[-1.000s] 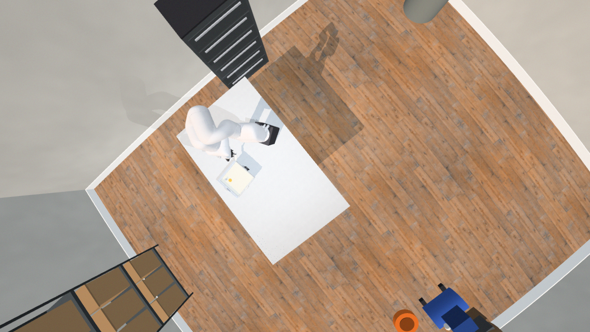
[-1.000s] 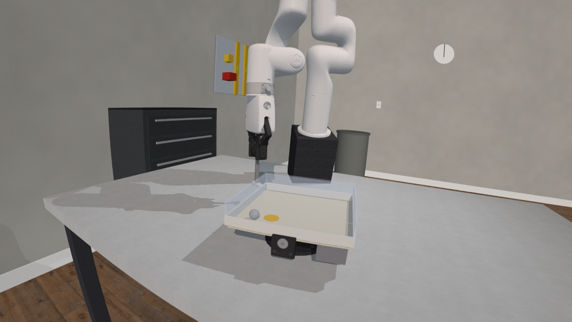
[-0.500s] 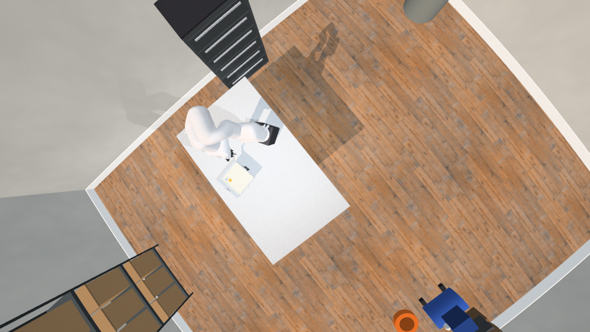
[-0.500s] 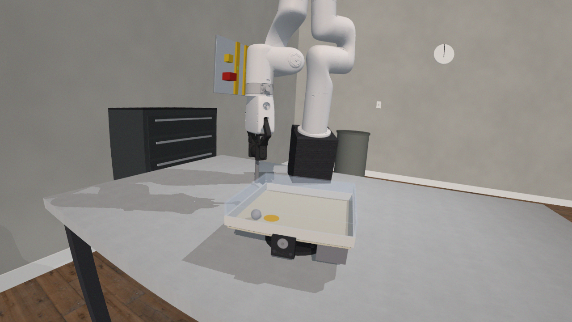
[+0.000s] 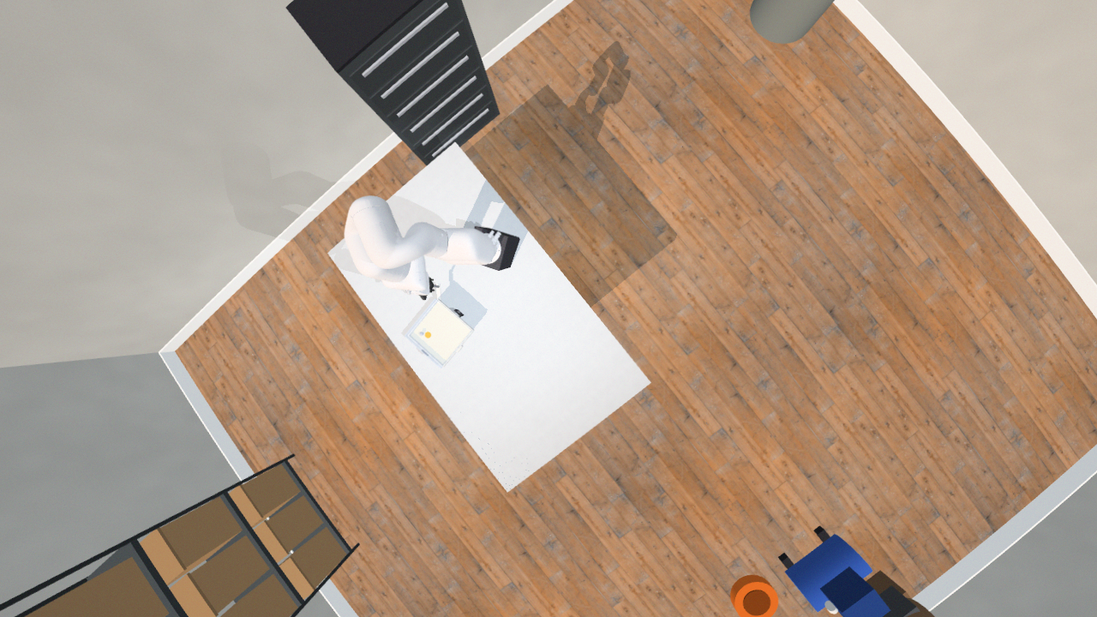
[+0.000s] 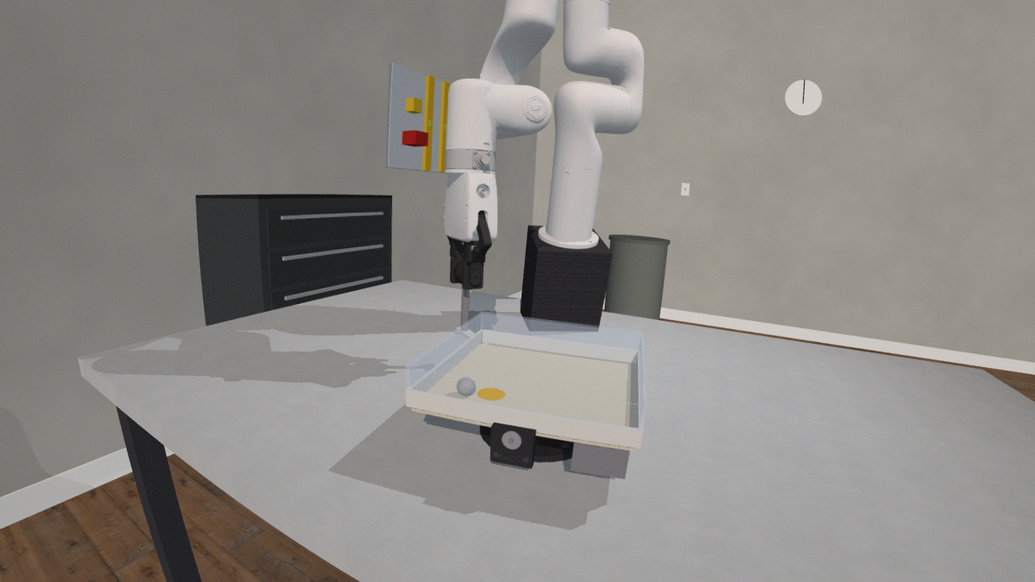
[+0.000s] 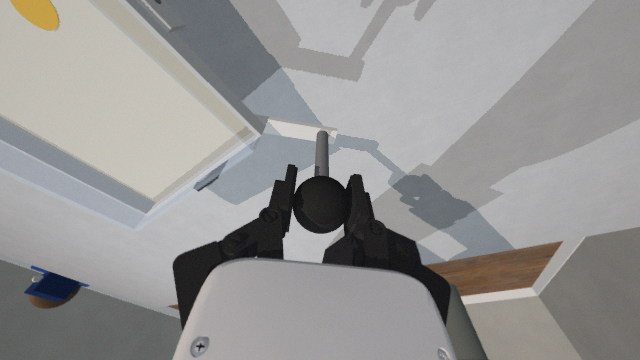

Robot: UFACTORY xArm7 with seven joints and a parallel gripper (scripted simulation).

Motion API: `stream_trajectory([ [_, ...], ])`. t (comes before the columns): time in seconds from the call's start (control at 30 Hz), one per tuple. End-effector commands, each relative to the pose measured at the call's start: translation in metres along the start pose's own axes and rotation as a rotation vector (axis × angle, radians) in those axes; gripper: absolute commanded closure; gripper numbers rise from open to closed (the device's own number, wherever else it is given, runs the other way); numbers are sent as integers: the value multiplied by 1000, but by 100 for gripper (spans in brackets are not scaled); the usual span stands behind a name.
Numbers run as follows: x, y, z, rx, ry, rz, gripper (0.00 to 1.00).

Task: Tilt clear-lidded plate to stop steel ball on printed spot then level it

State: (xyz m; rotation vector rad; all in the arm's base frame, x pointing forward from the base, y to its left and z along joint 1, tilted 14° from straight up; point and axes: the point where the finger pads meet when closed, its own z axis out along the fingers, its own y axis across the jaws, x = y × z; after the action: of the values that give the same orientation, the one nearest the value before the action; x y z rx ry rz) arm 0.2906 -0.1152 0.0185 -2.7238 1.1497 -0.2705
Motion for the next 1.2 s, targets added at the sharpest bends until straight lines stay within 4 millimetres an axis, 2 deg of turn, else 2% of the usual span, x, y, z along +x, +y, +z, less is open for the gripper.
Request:
stream_trajectory([
  [0.0,0,-1,-1,1,0,-1,100],
  [1.17,2,-1,-2,1,0,-1,100],
])
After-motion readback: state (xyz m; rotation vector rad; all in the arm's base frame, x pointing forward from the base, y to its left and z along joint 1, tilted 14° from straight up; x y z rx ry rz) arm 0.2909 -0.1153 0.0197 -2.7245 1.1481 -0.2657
